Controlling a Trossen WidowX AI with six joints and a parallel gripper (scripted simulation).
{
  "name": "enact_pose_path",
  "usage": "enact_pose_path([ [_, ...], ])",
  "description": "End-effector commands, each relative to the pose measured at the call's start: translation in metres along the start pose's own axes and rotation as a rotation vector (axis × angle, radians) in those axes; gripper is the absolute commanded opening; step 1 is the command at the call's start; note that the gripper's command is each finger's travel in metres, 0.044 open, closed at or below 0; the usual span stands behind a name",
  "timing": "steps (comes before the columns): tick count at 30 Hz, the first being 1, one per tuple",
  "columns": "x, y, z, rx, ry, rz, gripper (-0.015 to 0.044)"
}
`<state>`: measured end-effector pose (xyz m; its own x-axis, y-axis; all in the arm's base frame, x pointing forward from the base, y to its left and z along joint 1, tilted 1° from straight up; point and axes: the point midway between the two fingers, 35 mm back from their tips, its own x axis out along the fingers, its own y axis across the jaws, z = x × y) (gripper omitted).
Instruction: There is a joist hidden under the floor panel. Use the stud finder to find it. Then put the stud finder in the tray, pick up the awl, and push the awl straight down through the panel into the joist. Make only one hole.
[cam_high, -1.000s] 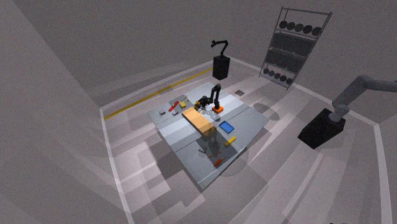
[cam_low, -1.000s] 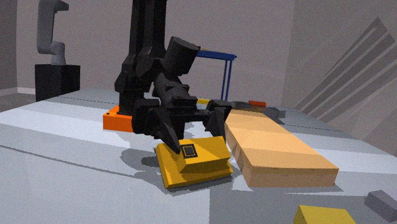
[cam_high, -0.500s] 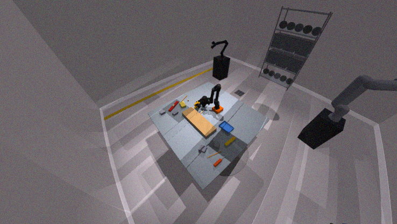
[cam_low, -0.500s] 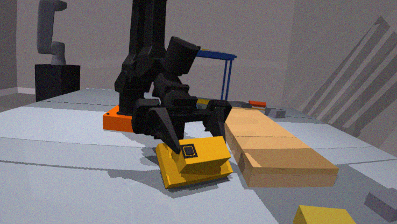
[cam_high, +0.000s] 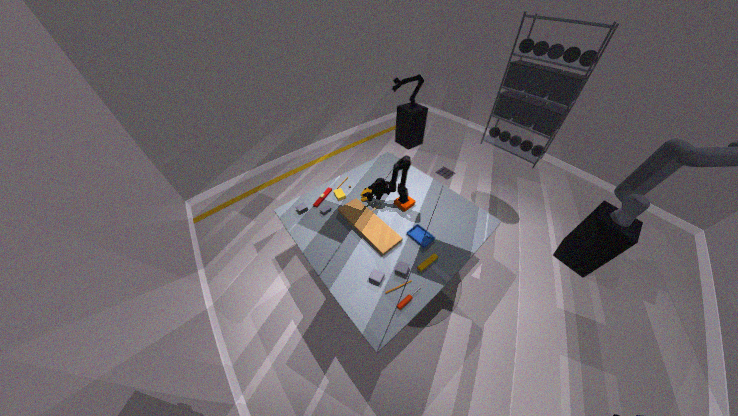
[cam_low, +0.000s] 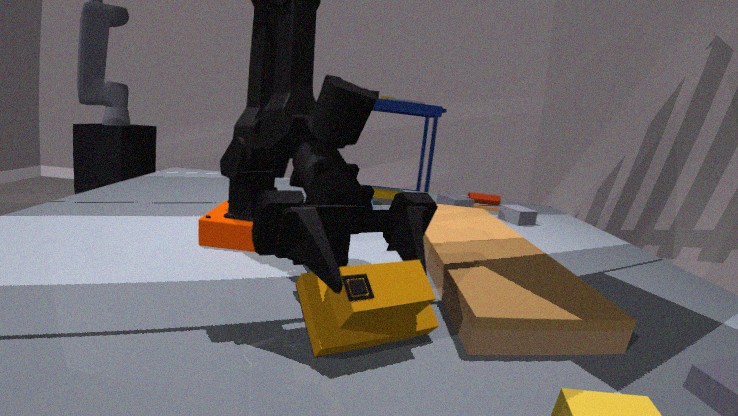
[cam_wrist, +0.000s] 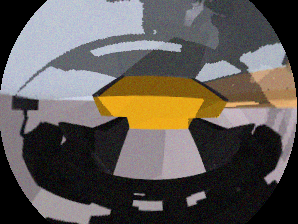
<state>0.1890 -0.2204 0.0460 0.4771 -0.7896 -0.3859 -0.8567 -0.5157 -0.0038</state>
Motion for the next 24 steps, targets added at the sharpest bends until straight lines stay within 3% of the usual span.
enact_pose_path([
  [1,-0.0006,0.0004,0.0028,-0.001,-0.010,0.000,0.0380],
  [24,-0.0002,0.0001,0.0008,0.000,-0.003,0.000,0.0380],
])
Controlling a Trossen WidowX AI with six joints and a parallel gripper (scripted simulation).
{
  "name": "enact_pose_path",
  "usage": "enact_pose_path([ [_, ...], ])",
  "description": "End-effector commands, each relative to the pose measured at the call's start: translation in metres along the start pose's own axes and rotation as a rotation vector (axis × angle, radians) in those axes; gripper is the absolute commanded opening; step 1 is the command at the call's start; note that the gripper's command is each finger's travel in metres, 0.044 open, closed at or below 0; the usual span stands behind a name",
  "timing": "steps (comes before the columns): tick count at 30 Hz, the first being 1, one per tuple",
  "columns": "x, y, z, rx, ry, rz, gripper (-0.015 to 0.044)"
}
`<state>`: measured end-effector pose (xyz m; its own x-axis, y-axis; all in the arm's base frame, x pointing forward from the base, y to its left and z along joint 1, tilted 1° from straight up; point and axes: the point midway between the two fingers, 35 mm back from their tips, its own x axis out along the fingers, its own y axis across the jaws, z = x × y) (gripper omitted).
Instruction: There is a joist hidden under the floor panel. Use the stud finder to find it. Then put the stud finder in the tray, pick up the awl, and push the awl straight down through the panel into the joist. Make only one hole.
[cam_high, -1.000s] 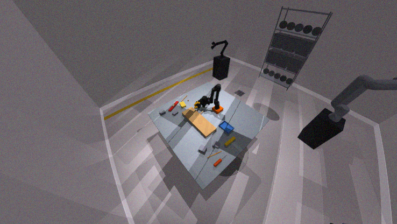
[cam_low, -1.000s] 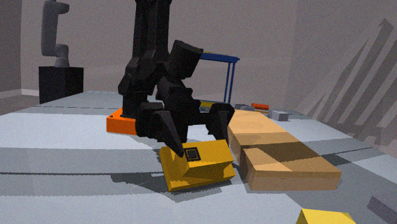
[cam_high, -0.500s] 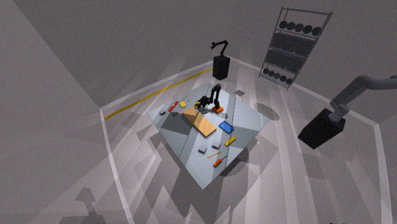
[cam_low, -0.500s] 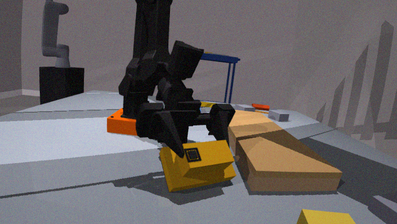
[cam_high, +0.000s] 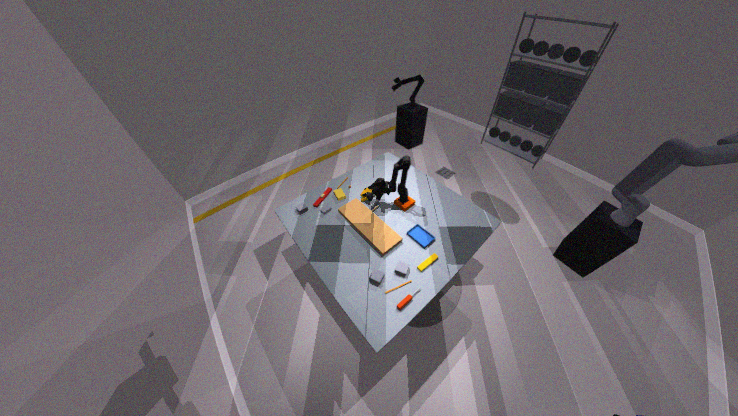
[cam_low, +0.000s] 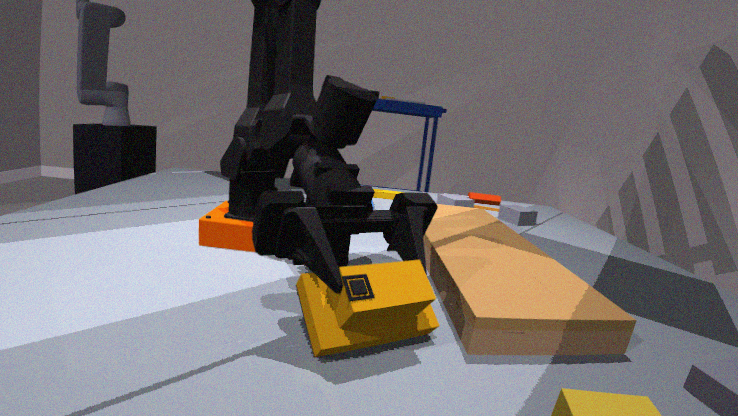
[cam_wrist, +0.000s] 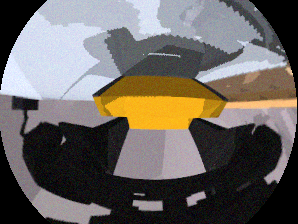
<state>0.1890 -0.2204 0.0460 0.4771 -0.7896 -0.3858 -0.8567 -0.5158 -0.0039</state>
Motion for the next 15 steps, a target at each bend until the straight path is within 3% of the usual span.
enact_pose_path([
  [1,0.0000,0.0000,0.0000,0.000,0.000,0.000,0.0380],
  [12,0.0000,0.0000,0.0000,0.000,0.000,0.000,0.0380],
  [15,0.0000,0.0000,-0.0003,0.000,0.001,0.000,0.0440],
])
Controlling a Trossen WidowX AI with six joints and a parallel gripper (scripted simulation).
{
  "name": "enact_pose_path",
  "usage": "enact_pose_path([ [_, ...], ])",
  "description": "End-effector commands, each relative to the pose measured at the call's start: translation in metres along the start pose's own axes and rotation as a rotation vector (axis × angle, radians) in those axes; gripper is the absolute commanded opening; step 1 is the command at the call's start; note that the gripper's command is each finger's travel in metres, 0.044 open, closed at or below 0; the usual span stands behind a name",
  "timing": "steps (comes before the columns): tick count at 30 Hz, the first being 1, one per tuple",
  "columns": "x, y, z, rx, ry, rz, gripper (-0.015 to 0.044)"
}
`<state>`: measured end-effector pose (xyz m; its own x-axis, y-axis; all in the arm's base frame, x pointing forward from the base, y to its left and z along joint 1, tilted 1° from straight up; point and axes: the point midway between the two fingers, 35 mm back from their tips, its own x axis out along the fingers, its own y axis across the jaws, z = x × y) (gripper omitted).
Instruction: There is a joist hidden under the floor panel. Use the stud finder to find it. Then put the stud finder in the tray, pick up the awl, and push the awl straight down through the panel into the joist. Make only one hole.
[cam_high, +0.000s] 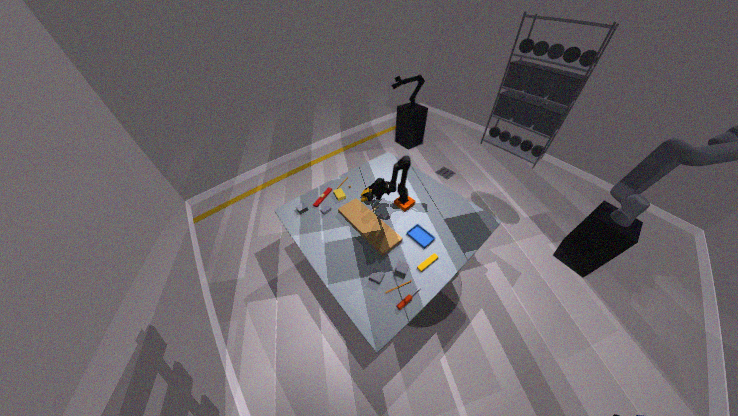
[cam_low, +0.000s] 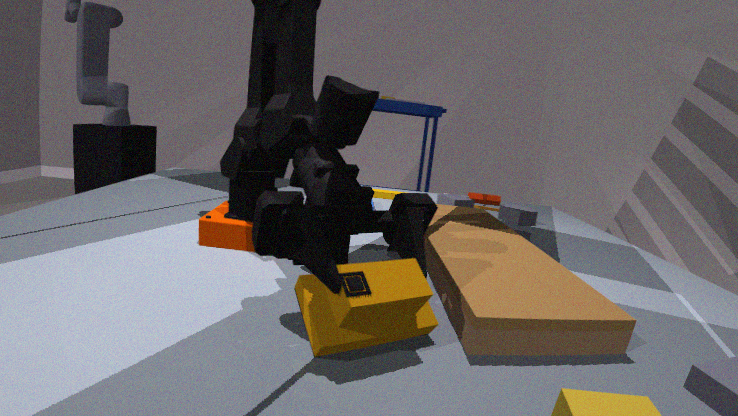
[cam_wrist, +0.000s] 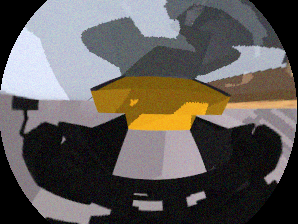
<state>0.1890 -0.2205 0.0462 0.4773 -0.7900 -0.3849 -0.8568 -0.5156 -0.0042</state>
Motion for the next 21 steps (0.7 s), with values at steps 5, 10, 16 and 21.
enact_pose_path([
  [5,0.0000,-0.0001,-0.0001,0.000,0.000,0.000,0.0440],
  [10,0.0000,-0.0001,-0.0001,0.000,0.000,0.000,0.0440],
  [16,-0.0010,-0.0001,-0.0004,0.000,0.000,0.000,0.0440],
  [21,-0.0031,-0.0003,-0.0008,-0.002,-0.001,-0.001,0.0440],
])
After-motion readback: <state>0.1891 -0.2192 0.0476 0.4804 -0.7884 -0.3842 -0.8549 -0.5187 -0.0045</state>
